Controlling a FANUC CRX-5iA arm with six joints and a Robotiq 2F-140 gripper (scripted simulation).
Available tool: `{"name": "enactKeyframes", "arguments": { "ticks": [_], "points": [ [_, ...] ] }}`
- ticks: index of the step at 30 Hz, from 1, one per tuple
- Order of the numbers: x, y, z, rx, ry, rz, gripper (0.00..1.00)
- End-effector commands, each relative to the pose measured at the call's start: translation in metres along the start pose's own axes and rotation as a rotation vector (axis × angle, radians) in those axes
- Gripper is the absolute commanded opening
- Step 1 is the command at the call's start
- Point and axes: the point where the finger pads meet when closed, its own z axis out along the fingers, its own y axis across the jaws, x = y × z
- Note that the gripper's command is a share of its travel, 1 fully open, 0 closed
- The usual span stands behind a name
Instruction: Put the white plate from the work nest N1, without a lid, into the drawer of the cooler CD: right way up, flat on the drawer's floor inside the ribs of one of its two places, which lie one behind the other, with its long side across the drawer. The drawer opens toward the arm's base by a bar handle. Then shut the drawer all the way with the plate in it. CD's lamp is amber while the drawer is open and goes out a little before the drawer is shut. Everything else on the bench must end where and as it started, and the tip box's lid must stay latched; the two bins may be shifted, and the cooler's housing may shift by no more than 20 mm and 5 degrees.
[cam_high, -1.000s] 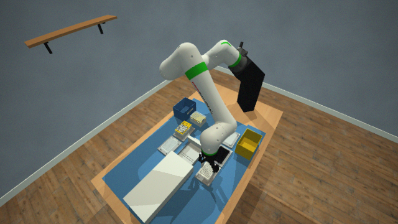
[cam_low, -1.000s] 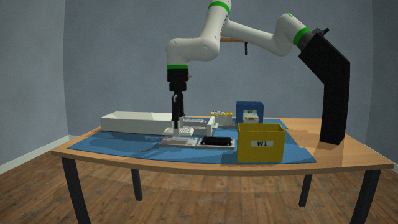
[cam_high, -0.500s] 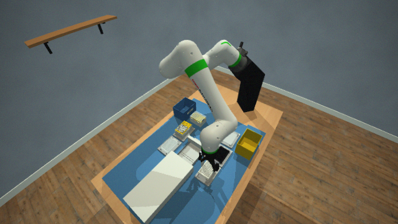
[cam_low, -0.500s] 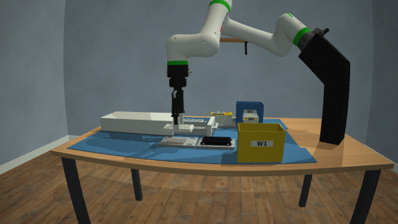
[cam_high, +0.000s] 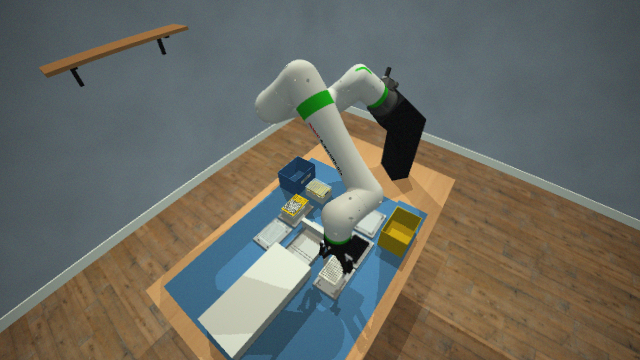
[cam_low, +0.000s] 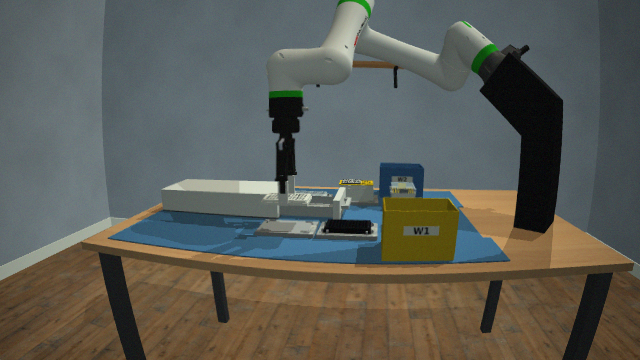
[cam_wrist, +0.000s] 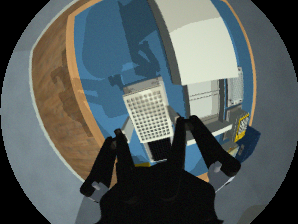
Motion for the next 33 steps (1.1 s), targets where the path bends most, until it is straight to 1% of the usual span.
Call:
{"name": "enactKeyframes", "arguments": {
  "ticks": [1, 15, 17, 33],
  "points": [
    [0.0, 0.0, -0.002, 0.0, 0.0, 0.0, 0.0],
    [0.0, 0.0, -0.021, 0.0, 0.0, 0.0, 0.0],
    [0.0, 0.0, -0.021, 0.0, 0.0, 0.0, 0.0],
    [0.0, 0.0, -0.041, 0.0, 0.0, 0.0, 0.0]
  ]
}}
